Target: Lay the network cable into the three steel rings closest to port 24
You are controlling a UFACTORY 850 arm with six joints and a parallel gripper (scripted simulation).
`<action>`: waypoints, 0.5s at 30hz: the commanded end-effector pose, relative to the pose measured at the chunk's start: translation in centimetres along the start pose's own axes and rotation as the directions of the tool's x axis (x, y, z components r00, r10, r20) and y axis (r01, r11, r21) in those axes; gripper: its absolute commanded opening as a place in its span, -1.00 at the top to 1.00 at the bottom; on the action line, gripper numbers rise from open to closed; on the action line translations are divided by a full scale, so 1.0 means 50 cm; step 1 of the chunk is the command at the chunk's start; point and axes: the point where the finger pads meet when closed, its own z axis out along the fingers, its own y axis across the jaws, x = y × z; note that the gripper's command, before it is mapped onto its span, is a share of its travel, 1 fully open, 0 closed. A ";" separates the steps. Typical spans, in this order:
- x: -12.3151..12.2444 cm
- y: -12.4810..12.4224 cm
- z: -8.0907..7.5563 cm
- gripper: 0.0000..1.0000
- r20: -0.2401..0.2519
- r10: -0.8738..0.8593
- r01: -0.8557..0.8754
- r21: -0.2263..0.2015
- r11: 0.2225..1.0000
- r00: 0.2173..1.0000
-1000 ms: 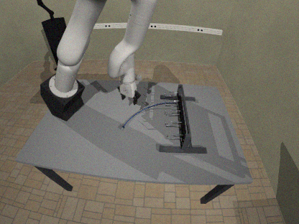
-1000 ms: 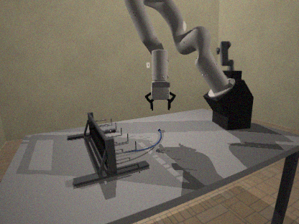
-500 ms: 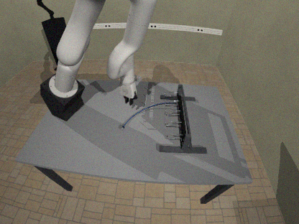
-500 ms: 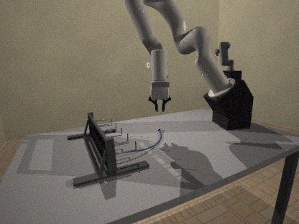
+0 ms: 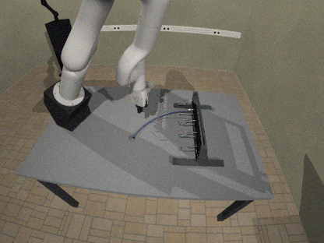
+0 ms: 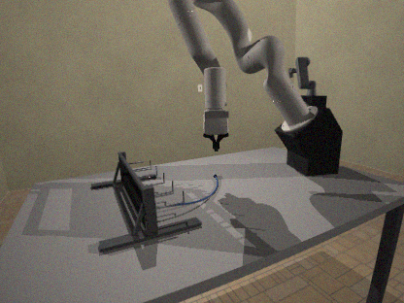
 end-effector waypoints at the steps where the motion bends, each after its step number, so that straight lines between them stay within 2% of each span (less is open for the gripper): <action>1: 0.000 0.001 0.000 1.00 0.000 0.000 0.000 -0.001 1.000 1.000; 15: -0.001 -0.003 0.001 1.00 -0.001 0.047 -0.047 -0.001 0.999 0.999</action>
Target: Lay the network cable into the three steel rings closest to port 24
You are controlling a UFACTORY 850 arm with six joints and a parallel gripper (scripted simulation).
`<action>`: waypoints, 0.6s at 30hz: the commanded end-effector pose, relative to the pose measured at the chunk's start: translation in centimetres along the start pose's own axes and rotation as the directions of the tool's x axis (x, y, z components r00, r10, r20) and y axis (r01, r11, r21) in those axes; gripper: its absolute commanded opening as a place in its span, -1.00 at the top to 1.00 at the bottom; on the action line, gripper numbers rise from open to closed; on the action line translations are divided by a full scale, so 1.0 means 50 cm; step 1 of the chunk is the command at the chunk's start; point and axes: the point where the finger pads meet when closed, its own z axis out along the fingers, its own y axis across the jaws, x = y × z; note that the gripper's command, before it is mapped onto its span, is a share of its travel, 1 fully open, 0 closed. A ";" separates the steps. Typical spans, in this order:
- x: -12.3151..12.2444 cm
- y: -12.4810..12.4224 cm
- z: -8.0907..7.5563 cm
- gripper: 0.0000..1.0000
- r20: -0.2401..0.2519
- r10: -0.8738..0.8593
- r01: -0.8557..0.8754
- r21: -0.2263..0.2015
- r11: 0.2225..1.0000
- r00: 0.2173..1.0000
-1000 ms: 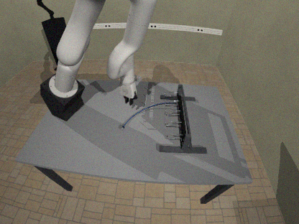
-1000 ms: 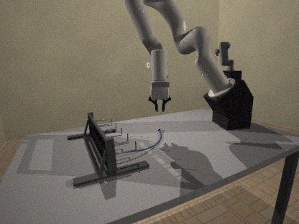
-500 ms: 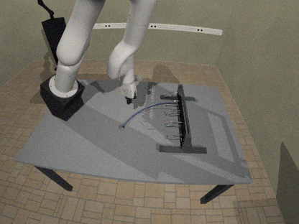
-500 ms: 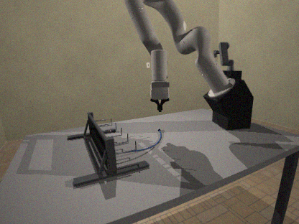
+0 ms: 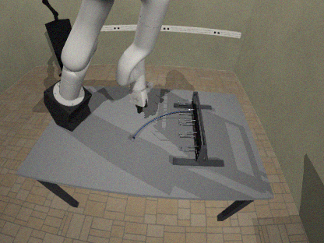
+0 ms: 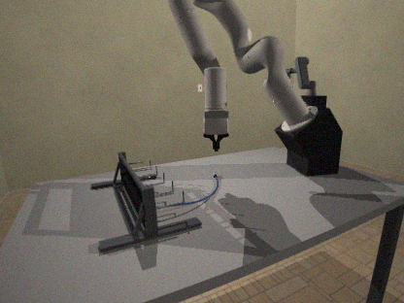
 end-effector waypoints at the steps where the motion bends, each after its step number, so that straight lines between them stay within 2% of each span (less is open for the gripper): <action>1: -0.001 -0.004 0.001 1.00 -0.002 0.050 -0.050 -0.001 0.999 0.999; 4: -0.002 -0.005 0.001 1.00 -0.002 0.067 -0.067 -0.001 0.998 0.998; 5: -0.002 -0.005 0.001 0.31 -0.002 0.067 -0.067 -0.001 0.998 0.998; 18: -0.002 -0.005 0.001 0.31 -0.002 0.067 -0.067 -0.001 0.998 0.998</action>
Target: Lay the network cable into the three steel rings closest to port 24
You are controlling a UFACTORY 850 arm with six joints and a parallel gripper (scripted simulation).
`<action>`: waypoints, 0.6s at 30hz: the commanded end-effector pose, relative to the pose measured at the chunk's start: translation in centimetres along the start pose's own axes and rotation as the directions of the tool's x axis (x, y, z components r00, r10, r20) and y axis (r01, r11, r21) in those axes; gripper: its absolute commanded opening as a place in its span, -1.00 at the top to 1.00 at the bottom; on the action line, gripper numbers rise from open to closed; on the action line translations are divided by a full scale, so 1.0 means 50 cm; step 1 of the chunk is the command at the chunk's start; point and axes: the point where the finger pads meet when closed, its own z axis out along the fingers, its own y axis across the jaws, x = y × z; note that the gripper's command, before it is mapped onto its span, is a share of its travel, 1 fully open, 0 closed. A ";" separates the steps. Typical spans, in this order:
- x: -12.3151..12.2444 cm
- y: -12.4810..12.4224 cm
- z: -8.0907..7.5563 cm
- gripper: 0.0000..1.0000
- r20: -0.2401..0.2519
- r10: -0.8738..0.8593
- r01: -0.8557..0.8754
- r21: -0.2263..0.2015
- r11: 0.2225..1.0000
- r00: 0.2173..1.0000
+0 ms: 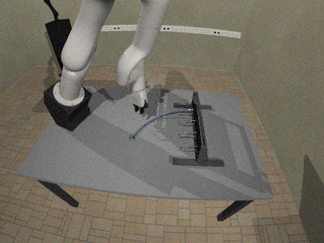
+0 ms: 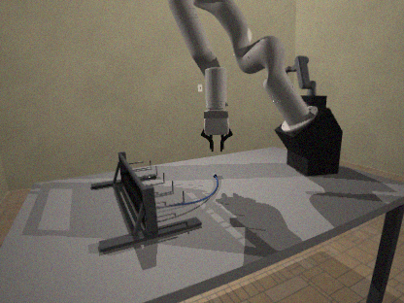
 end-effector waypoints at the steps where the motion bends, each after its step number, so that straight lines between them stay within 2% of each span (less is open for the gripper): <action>1: 0.000 0.000 0.000 0.31 0.000 0.000 0.000 -0.001 1.000 1.000; 18: 0.000 0.000 0.004 0.31 -0.001 0.000 0.000 -0.001 1.000 1.000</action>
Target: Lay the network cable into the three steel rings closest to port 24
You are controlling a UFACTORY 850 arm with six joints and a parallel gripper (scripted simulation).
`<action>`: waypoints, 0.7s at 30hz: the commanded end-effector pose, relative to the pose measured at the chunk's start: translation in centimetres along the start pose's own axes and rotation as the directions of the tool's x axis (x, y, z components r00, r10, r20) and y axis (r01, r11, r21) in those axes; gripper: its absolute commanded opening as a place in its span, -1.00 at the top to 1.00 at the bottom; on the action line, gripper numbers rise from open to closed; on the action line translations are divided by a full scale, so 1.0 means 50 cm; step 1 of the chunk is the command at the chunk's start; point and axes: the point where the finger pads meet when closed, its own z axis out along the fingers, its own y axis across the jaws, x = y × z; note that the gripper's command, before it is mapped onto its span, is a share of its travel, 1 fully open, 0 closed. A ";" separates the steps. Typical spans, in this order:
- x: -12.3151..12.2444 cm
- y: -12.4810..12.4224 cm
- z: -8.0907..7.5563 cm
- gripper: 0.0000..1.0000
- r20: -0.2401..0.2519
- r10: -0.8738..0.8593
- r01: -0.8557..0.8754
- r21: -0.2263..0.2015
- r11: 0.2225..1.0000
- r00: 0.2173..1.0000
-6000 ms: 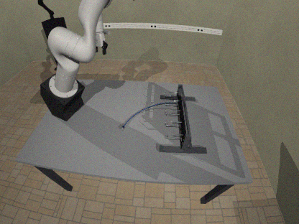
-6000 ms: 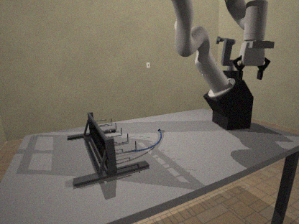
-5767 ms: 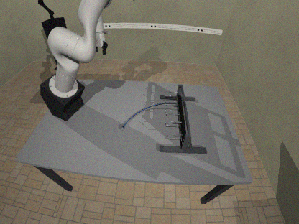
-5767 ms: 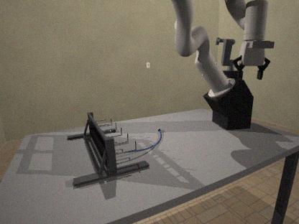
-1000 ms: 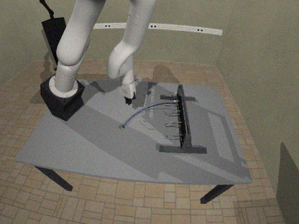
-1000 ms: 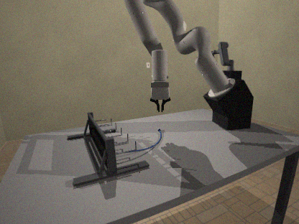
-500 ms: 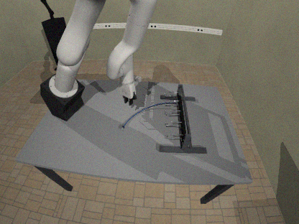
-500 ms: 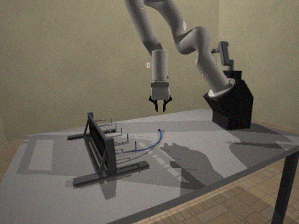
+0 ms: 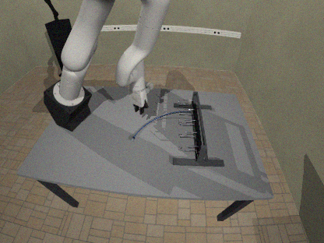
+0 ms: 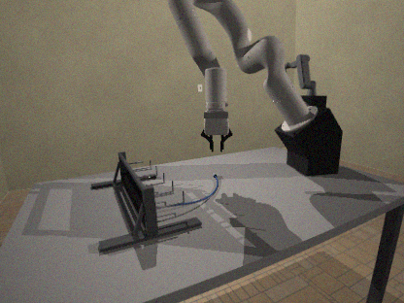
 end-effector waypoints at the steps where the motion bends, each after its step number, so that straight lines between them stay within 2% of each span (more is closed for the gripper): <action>1: 0.000 0.000 0.004 0.31 -0.001 0.000 0.000 -0.001 1.000 1.000; 11: 0.000 0.000 0.031 0.31 -0.001 0.000 0.000 -0.001 1.000 1.000; 21: 0.000 0.000 0.105 0.31 -0.001 0.000 0.000 -0.001 1.000 1.000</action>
